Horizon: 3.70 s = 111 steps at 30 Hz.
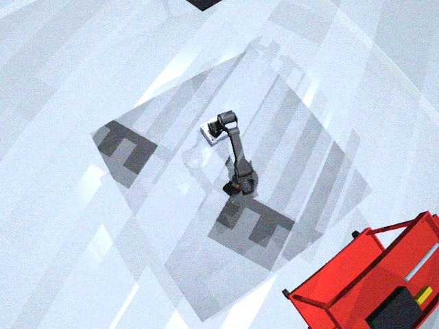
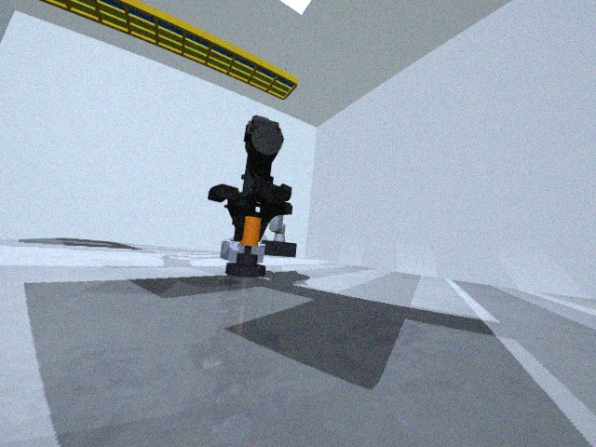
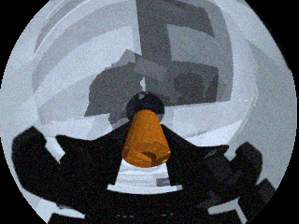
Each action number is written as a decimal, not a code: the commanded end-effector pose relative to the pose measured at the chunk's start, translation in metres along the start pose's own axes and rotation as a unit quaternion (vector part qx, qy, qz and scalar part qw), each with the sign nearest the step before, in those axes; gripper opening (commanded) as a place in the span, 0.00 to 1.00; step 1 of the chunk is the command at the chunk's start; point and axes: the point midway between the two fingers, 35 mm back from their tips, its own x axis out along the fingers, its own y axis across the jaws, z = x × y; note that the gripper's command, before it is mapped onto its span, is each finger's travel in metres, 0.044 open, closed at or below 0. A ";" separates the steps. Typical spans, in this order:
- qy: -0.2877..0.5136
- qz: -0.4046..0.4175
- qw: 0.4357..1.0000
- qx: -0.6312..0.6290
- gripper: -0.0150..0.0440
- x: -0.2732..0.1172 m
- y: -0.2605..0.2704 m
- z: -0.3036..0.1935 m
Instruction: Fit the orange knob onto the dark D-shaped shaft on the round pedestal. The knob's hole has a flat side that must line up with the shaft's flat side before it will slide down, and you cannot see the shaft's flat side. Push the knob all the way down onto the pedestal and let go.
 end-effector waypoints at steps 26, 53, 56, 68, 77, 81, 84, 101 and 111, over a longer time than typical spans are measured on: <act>-0.003 -0.001 0.996 -0.091 0.25 0.002 0.001 -0.003; -0.003 -0.001 0.981 -0.195 0.25 0.000 -0.001 0.003; -0.003 -0.001 0.981 -0.195 0.25 0.000 -0.001 0.002; -0.003 -0.001 0.981 -0.195 0.25 0.003 0.001 -0.003; -0.003 -0.001 0.981 -0.195 0.25 0.003 0.001 -0.001; -0.003 -0.001 0.981 -0.195 0.25 0.003 0.001 -0.001; -0.003 -0.001 0.981 -0.195 0.25 0.003 0.001 -0.001; -0.003 -0.002 0.955 -0.297 0.25 -0.003 -0.002 0.003; -0.003 -0.002 0.955 -0.297 0.25 0.000 -0.001 0.003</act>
